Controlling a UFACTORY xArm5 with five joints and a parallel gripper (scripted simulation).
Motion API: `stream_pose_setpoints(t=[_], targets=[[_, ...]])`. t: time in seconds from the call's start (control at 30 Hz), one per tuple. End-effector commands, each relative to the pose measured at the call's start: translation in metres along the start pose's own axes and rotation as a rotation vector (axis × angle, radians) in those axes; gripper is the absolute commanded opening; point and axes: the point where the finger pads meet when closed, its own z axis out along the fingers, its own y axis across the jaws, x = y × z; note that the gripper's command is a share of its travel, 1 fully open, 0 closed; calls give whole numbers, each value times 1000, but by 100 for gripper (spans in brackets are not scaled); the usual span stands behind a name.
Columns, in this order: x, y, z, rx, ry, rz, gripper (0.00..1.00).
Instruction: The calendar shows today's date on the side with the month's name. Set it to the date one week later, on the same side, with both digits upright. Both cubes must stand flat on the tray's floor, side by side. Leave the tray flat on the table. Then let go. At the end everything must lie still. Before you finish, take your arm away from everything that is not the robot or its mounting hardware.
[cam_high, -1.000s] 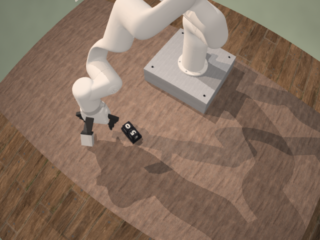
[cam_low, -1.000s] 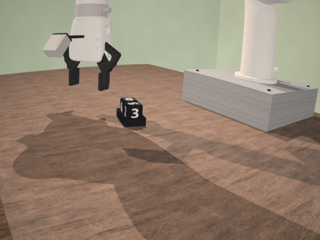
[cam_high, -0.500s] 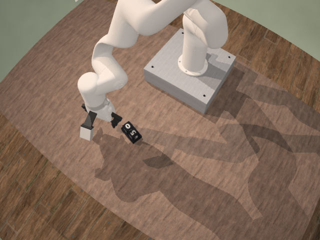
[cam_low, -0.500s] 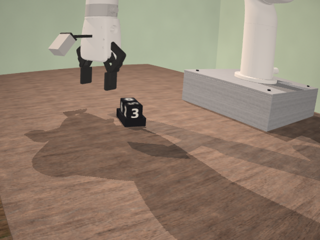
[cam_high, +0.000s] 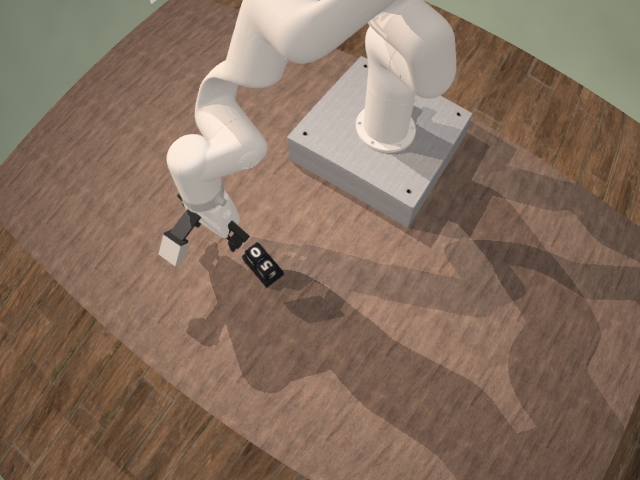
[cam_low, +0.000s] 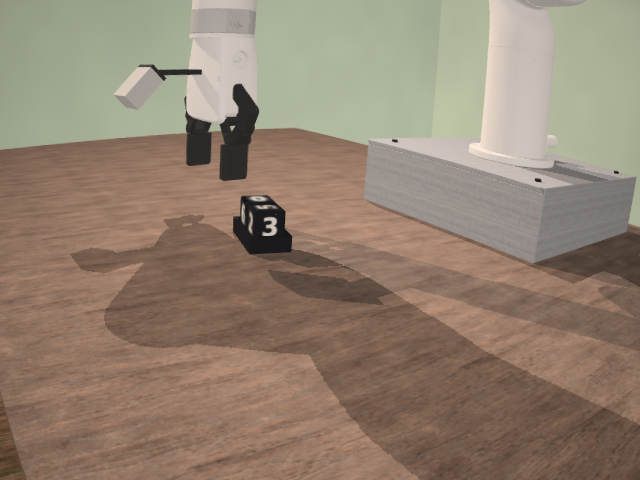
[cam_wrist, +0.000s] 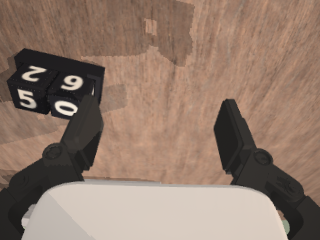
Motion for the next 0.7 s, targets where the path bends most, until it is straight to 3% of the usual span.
stream_pose_setpoints(t=[0.0,0.13,0.3,0.5,0.67], targets=[[-2,0,-1,-1,4,77,100],[-7,0,-1,-1,4,236,100],[-24,-3,-1,-1,4,259,100],[-25,-3,-1,-1,4,281,100],[-31,-4,-1,-1,4,462,100]])
